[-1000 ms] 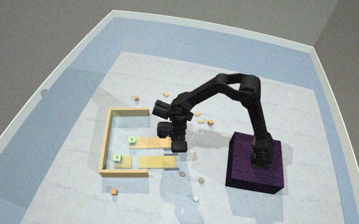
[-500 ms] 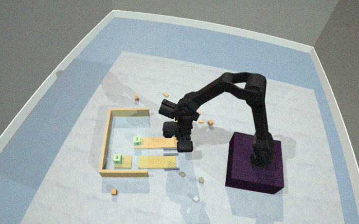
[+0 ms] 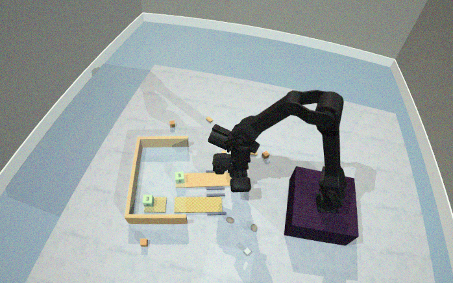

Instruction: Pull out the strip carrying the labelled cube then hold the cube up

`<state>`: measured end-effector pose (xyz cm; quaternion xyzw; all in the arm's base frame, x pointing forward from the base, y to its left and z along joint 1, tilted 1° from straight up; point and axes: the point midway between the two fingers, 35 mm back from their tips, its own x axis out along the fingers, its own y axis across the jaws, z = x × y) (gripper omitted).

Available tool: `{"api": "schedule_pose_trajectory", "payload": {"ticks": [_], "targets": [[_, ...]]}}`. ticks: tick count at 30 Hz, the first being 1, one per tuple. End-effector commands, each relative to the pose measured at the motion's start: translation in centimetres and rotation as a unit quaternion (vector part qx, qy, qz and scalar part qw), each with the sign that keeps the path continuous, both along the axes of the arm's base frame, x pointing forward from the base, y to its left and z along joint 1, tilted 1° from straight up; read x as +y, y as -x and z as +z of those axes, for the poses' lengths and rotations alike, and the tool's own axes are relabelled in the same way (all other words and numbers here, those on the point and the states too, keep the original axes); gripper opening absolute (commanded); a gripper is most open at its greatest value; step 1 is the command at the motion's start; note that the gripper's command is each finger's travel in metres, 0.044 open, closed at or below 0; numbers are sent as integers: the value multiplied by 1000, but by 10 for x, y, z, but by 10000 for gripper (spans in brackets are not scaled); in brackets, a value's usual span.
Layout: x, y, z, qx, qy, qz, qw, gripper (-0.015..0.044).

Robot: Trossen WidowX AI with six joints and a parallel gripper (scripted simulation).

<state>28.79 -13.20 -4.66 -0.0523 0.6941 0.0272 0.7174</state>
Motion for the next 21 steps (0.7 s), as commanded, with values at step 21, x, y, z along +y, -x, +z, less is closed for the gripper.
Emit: {"api": "schedule_pose_trajectory", "payload": {"ticks": [21], "targets": [[-2,42,-5,11,-4,1,1000,0]]}}
